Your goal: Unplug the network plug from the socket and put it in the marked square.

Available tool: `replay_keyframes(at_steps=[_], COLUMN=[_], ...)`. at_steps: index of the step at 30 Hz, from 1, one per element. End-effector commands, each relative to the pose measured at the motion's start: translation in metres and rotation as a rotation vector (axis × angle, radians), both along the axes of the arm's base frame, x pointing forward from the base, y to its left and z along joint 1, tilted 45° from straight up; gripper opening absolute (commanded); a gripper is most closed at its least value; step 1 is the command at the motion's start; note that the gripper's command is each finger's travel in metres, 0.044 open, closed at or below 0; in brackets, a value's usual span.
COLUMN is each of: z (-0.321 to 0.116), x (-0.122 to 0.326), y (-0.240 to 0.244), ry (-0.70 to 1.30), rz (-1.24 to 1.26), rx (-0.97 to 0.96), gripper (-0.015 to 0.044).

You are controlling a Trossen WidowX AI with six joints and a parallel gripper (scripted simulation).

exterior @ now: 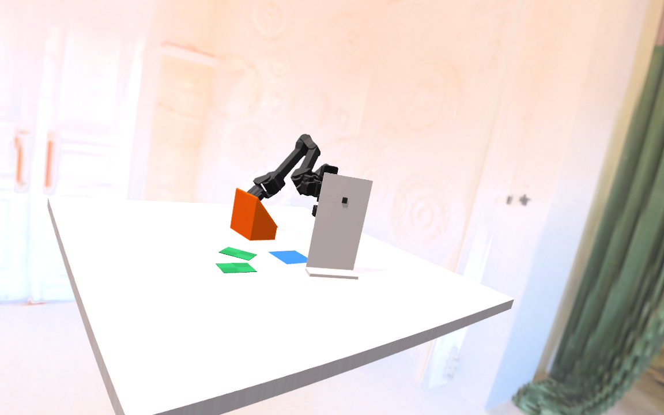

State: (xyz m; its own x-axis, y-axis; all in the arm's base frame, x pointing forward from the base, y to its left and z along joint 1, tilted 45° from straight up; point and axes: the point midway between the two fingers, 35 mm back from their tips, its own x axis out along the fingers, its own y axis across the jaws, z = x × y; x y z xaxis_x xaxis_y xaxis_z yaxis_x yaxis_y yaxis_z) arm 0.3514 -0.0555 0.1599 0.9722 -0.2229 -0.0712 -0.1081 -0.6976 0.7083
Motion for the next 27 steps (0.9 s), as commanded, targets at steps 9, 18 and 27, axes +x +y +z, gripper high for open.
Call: replay_keyframes(at_steps=[9,18,27], z=[0.0012,0.0023,0.0034], x=[-0.0045,-0.0073,-0.0101], y=[0.0019,0.0034,0.005], ry=[0.001,0.001,0.002], rz=[-0.003,-0.003,-0.003], rx=[0.001,0.001,0.002], gripper=[0.0,0.0,0.0])
